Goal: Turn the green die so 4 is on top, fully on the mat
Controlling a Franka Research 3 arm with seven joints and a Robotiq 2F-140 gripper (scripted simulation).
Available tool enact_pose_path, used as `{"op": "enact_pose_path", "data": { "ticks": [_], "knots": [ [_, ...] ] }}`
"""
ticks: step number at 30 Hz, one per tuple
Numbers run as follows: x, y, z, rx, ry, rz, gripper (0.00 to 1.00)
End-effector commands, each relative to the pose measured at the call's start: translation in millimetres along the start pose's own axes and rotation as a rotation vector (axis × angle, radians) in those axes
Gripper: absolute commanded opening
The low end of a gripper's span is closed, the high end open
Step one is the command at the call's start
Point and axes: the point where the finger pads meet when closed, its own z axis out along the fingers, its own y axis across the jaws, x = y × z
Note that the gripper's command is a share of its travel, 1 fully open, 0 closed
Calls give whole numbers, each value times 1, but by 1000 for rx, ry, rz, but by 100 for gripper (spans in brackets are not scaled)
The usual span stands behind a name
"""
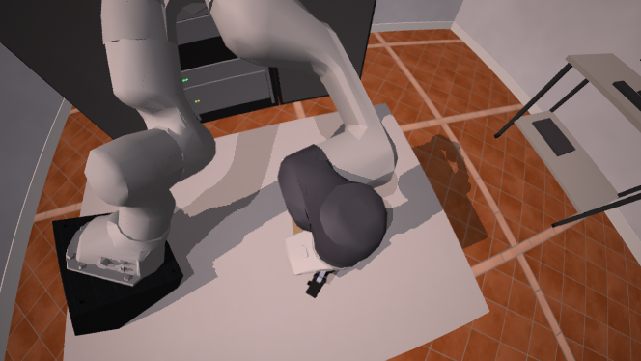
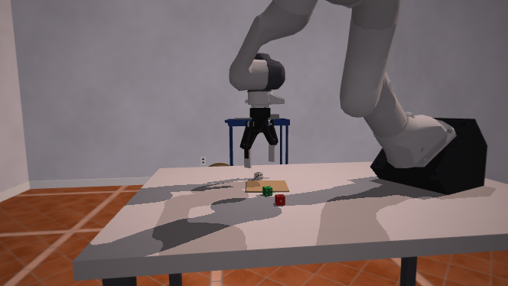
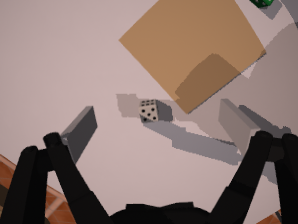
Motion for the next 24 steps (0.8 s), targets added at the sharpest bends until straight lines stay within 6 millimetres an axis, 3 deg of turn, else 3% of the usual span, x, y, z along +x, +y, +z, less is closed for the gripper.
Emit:
{"op": "enact_pose_path", "data": {
  "ticks": [1,14,24],
  "knots": [
    [2,1,1,0,-2,-3,100],
    [39,39,1,0,-2,-3,100],
    [99,98,1,0,-2,-3,100]
  ]
}}
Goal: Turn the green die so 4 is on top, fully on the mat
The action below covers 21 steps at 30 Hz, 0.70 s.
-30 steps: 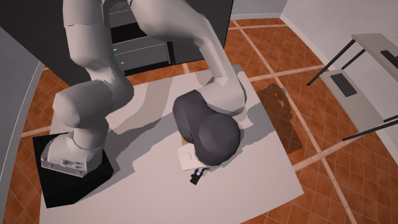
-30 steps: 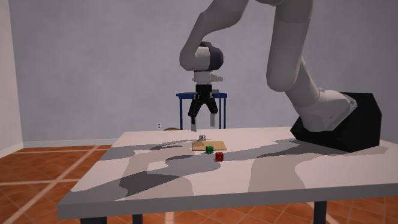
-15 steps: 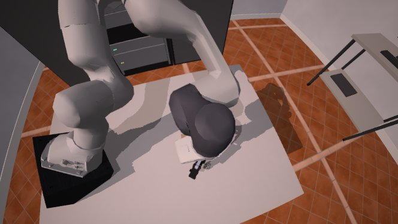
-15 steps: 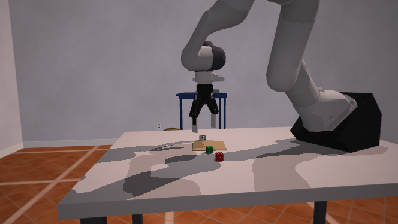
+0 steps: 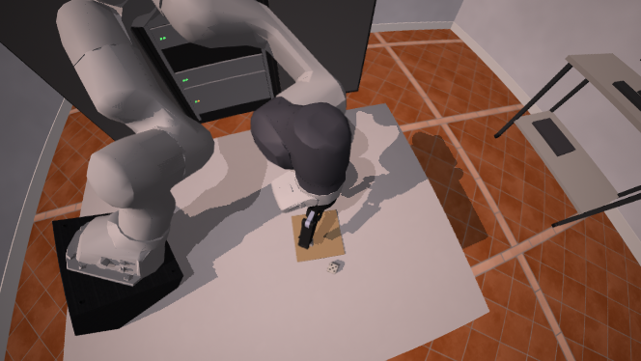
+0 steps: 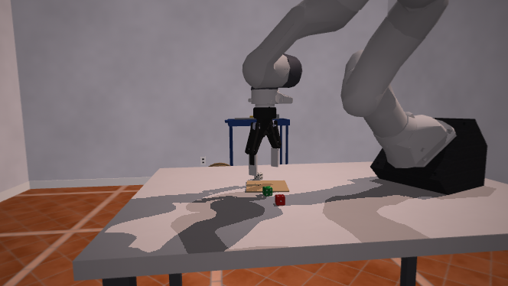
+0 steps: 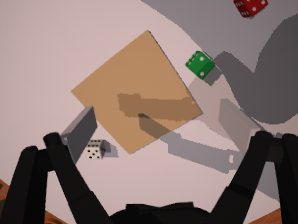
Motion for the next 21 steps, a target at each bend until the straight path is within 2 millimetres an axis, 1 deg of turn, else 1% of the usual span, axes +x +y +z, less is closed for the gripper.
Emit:
{"op": "enact_pose_path", "data": {
  "ticks": [1,5,7,12,15,21],
  "knots": [
    [22,24,1,-11,16,120,100],
    [40,46,1,-11,16,120,100],
    [40,46,1,-11,16,120,100],
    [54,64,0,-11,16,120,100],
    [58,69,0,-11,16,120,100],
    [58,69,0,-11,16,120,100]
  ]
}}
